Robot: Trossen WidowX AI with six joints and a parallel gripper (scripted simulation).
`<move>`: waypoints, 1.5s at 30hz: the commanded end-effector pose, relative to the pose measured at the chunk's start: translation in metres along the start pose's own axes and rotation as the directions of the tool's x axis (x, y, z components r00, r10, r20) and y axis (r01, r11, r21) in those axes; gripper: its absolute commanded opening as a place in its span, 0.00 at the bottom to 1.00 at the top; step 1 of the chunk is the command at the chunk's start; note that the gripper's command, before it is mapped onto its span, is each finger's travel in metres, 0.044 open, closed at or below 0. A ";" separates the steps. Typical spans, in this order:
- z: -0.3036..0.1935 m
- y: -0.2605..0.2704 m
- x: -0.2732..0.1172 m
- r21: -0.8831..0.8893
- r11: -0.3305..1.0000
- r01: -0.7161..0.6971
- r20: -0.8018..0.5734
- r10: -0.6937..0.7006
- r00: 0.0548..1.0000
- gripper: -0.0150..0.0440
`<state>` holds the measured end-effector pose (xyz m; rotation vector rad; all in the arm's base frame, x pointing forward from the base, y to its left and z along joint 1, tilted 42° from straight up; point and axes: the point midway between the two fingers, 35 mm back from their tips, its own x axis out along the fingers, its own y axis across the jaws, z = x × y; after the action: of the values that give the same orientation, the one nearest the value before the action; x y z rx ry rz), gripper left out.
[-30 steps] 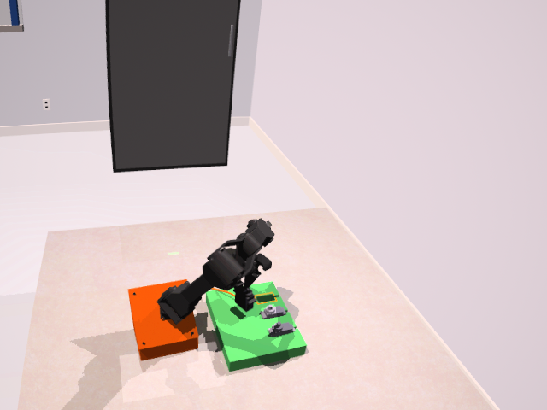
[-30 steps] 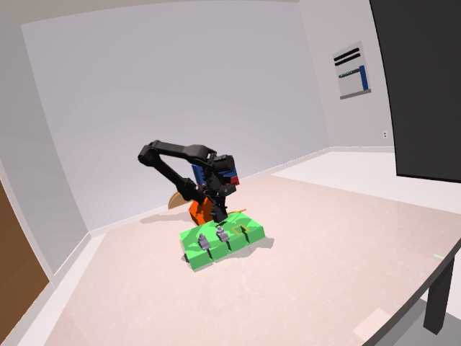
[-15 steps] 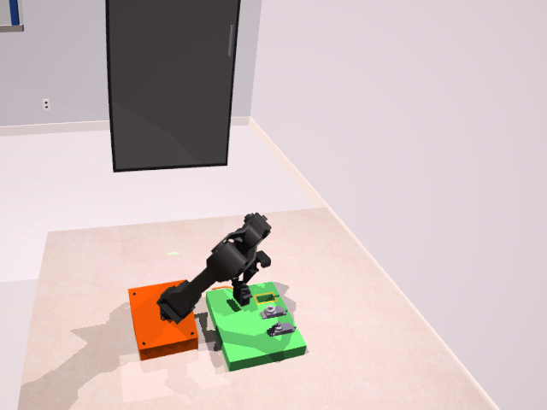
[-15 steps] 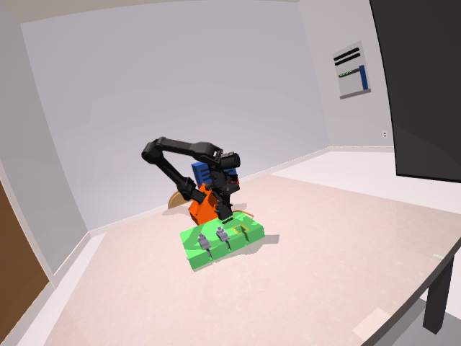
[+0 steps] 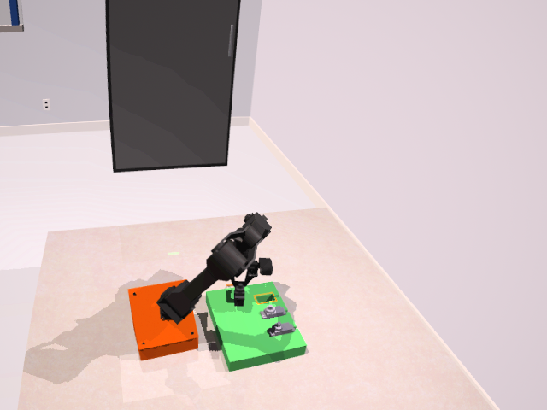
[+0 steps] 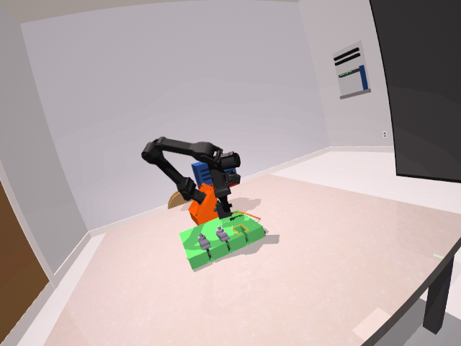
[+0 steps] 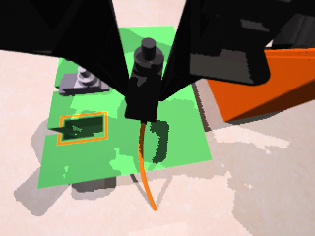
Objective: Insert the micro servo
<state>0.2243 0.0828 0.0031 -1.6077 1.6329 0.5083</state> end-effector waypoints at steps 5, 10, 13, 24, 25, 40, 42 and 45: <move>0.001 0.000 0.000 0.271 0.963 -0.001 0.005 0.000 1.000 0.25; 0.001 0.000 0.000 0.433 0.901 -0.002 0.005 0.000 1.000 0.25; 0.001 0.000 0.000 0.525 0.851 -0.002 0.005 0.000 1.000 0.25; 0.001 0.000 0.000 0.805 0.593 -0.003 0.005 0.000 1.000 0.25; 0.001 0.000 0.000 0.825 0.565 -0.004 0.005 0.000 1.000 0.25; 0.001 0.000 0.000 0.964 0.266 -0.004 0.005 0.000 1.000 0.25; 0.002 -0.002 -0.001 0.964 0.266 -0.004 0.005 0.000 1.000 0.25; 0.004 -0.010 -0.001 0.964 0.266 -0.004 0.005 -0.001 1.000 0.25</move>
<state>0.2270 0.0824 0.0027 -0.6042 1.4187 -0.5089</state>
